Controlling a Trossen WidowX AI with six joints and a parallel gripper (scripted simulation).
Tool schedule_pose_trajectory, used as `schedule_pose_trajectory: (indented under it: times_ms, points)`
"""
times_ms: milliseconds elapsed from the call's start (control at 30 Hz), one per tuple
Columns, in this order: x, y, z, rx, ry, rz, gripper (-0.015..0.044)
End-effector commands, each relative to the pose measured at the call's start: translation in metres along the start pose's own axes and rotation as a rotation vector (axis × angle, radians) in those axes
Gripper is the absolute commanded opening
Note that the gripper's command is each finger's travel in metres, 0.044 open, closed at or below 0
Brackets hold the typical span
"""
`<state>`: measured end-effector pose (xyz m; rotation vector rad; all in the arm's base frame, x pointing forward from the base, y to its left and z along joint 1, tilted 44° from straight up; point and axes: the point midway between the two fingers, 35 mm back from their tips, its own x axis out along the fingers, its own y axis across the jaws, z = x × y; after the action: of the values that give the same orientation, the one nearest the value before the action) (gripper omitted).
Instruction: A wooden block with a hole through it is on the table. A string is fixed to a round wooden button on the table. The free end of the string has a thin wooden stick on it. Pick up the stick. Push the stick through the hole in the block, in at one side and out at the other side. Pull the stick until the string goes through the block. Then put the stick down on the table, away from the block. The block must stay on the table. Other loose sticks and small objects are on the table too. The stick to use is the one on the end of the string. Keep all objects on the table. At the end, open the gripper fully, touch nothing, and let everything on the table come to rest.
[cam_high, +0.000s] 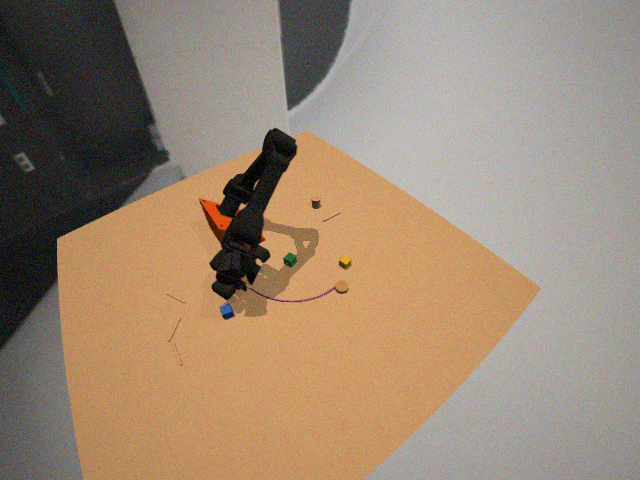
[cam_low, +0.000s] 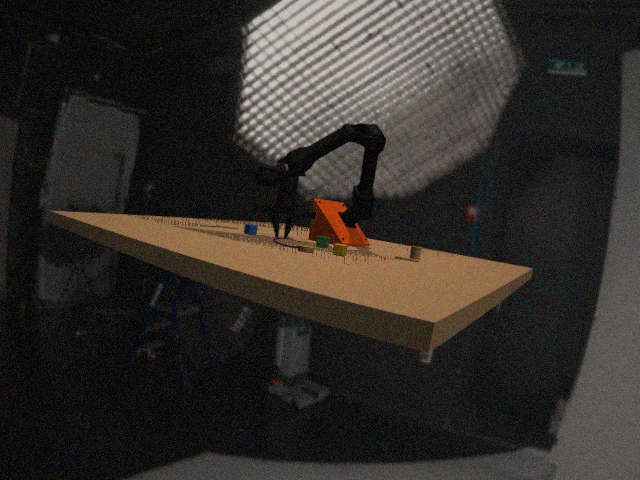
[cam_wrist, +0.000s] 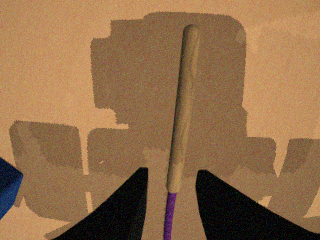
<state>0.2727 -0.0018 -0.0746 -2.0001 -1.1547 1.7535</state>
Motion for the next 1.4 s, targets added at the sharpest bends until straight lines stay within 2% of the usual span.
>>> schedule_pose_trajectory:
  times_ms: [0,33,200,500,1367]
  points:
    - [0.002,-0.001,0.001,0.007,0.0,-0.006,0.012]
    - [0.002,-0.001,0.001,0.007,0.0,-0.006,0.012]
    - [0.0,0.0,0.0,0.0,0.0,0.0,0.0]
    - [-0.001,0.0,0.0,0.0,0.0,0.0,0.0]
    - [-0.033,0.002,-0.001,0.001,-0.001,0.003,0.0]
